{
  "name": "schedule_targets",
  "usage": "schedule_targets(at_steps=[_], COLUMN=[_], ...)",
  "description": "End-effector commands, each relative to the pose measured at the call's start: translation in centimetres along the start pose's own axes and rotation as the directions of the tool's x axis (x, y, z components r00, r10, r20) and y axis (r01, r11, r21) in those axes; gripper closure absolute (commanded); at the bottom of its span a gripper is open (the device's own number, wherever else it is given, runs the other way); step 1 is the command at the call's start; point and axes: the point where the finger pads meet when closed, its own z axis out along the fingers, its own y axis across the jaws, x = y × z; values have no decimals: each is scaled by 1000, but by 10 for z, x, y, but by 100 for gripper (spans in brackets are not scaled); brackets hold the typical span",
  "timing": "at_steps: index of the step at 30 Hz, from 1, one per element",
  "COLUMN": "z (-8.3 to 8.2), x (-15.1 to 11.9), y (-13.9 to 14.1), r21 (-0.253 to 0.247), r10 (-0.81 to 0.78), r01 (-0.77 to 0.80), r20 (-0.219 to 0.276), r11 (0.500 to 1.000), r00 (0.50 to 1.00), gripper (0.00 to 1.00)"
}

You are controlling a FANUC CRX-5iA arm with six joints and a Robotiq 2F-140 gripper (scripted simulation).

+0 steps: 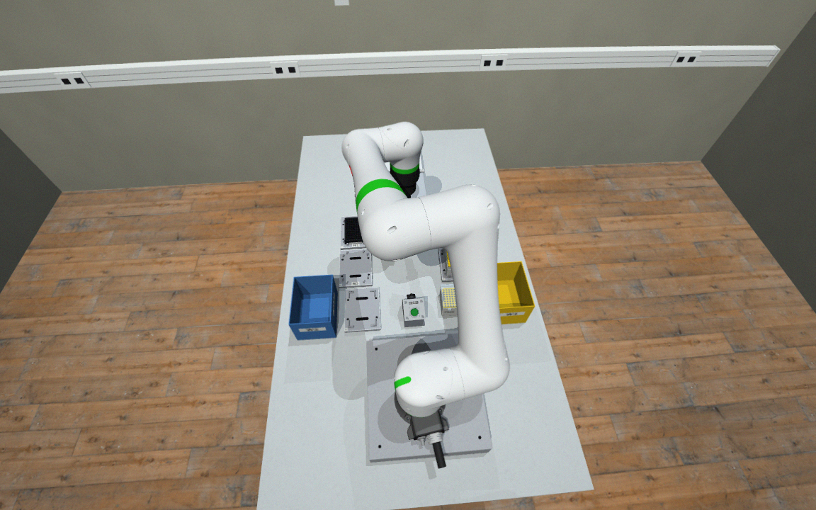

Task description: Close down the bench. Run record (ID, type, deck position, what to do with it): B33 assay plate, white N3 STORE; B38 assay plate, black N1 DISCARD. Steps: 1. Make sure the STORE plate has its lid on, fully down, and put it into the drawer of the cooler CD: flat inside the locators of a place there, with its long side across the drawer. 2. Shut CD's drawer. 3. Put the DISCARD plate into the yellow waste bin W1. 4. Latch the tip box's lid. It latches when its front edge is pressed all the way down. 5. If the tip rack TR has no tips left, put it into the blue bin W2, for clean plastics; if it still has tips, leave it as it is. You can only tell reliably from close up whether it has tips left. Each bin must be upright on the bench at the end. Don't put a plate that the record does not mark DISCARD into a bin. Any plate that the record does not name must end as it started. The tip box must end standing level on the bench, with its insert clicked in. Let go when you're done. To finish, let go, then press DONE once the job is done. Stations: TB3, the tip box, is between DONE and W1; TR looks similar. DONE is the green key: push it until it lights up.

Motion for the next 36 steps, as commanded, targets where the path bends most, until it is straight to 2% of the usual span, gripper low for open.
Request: schedule_targets(at_steps=[1, 12, 20, 21, 23, 28, 36], z=[-7, -18, -18, -19, -19, -20, -23], x=[0, 0, 0, 4, 4, 22, 53], y=[1, 1, 1, 2, 2, 8, 19], r21=[-2, -2, -2, -2, -2, -2, -2], r10=[0, 0, 0, 33, 33, 199, 450], r01=[0, 0, 0, -33, -33, -199, -450], r20=[0, 0, 0, 0, 0, 0, -1], r11=[1000, 1000, 1000, 999, 999, 980, 893], r00=[1000, 1000, 1000, 999, 999, 980, 893], gripper=[90, 90, 90, 30, 30, 30, 30])
